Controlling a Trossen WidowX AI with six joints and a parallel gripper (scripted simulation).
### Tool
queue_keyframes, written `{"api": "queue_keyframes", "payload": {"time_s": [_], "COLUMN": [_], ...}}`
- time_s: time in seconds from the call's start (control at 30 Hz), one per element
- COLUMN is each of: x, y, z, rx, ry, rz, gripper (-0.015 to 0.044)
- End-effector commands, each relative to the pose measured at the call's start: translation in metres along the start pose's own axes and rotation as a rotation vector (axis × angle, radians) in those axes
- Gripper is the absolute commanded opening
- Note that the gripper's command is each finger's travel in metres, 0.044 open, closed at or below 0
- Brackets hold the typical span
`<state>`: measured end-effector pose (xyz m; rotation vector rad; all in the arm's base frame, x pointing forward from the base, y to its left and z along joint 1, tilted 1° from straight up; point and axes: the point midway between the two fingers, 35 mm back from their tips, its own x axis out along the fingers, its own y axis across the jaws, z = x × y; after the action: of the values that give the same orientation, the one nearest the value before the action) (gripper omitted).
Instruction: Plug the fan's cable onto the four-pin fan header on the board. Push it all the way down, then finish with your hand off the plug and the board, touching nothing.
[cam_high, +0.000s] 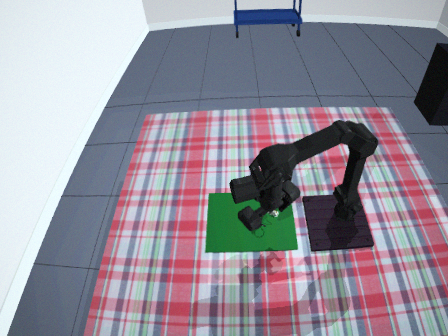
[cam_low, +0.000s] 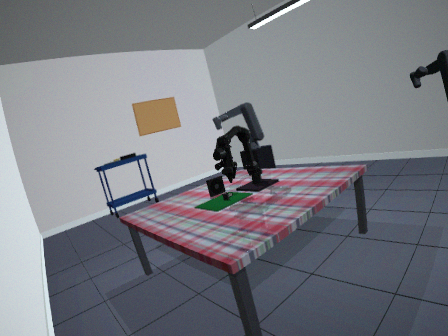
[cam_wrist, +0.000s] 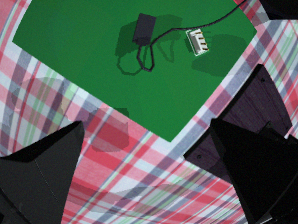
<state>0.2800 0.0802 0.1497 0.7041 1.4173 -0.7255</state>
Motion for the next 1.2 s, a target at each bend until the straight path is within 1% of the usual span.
{"api": "queue_keyframes", "payload": {"time_s": [0.0,0.53,1.17], "x": [0.0,-0.022,-0.037], "y": [0.0,-0.001,-0.006], "z": [0.001,0.04,0.067], "rx": [-0.057,-1.482,-2.404], "ry": [-0.002,-0.004,-0.029], "rz": [-0.007,0.017,0.027], "gripper": [0.044,0.044,0.044]}}
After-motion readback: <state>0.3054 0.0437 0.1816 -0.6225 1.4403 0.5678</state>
